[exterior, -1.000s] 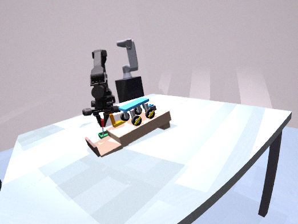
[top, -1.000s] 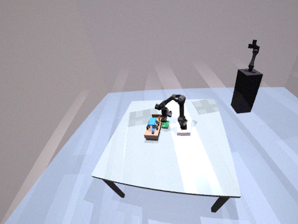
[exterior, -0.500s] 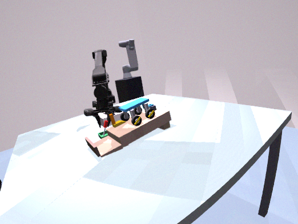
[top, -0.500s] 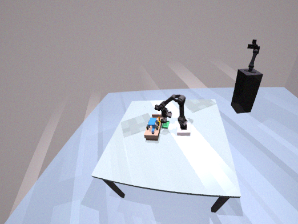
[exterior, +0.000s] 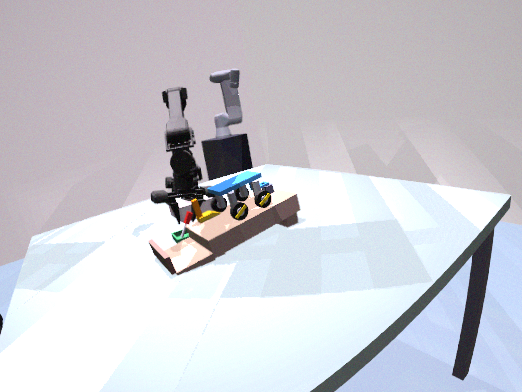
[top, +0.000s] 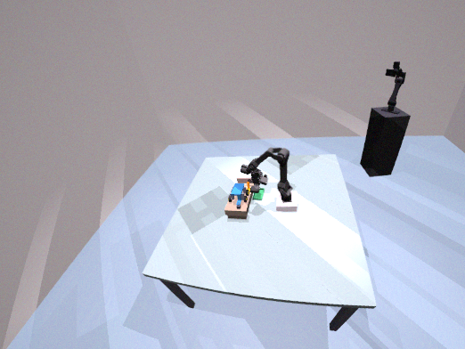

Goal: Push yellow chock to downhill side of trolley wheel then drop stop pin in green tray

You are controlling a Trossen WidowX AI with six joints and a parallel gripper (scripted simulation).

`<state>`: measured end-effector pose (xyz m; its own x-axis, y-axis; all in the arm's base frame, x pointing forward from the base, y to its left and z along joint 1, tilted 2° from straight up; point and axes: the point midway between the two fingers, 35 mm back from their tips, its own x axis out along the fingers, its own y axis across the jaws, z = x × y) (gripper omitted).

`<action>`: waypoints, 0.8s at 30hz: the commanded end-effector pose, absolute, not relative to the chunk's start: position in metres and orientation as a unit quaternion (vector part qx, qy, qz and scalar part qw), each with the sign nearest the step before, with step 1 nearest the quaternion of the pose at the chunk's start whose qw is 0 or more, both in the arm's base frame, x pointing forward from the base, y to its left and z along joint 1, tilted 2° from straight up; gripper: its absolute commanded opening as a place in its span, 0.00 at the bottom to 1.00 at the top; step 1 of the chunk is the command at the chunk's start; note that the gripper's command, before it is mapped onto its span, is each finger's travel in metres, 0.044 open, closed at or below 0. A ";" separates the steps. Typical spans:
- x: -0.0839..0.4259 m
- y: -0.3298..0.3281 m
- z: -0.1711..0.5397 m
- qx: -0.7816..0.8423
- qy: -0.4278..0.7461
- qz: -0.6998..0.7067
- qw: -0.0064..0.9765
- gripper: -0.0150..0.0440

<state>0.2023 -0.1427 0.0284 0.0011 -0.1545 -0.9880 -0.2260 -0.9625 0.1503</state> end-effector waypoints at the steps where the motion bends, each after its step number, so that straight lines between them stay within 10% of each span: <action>1: 0.202 -0.140 0.027 -0.706 0.138 0.695 0.026 0.58; 24: 0.207 -0.127 0.019 -0.706 0.137 0.695 0.026 0.58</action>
<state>0.2071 -0.1287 0.0210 0.0017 -0.1532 -0.9882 -0.2261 -0.9627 0.1489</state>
